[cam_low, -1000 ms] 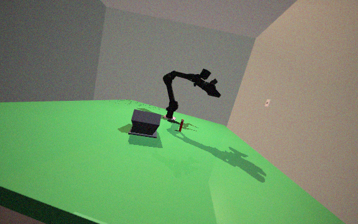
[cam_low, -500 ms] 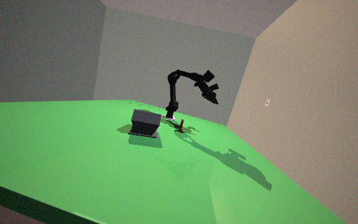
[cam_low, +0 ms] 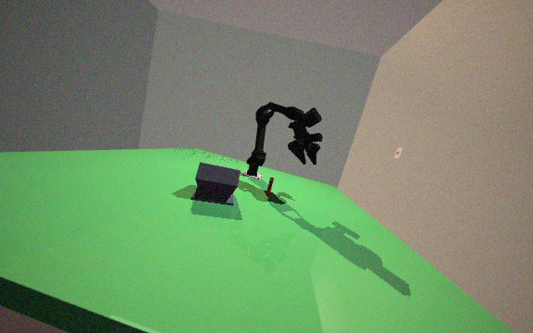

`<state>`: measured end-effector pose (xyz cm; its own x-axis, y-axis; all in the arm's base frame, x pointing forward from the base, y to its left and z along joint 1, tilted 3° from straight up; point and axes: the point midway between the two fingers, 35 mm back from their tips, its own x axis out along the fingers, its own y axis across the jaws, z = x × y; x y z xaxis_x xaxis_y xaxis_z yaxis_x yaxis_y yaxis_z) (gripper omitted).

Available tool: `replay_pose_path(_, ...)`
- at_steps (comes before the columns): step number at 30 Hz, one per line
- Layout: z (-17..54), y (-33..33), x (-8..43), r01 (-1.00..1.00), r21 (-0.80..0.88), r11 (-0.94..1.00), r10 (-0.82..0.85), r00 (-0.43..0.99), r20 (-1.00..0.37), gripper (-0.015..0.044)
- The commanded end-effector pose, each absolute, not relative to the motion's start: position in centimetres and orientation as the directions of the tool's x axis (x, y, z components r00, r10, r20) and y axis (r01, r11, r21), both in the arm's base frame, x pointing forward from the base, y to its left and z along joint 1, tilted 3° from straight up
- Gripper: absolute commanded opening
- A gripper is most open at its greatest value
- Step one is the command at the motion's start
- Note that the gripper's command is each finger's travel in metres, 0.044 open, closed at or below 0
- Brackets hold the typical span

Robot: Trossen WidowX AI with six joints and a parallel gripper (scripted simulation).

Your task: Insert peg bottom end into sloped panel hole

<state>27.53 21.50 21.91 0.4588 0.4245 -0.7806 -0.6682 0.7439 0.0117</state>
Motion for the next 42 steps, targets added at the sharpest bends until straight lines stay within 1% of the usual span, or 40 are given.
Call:
replay_pose_path(1,21.0,20.0,28.5,-0.616,0.016,0.788,0.361,0.441,-0.822,0.0440)
replay_pose_path(14,17.7,14.3,30.5,-0.437,0.019,0.899,0.165,0.299,-0.940,0.0440)
replay_pose_path(28,15.1,8.2,30.5,-0.226,-0.011,0.974,0.008,0.082,-0.997,0.0440)
replay_pose_path(42,13.9,8.1,30.7,-0.223,-0.012,0.975,0.006,0.079,-0.997,0.0440)
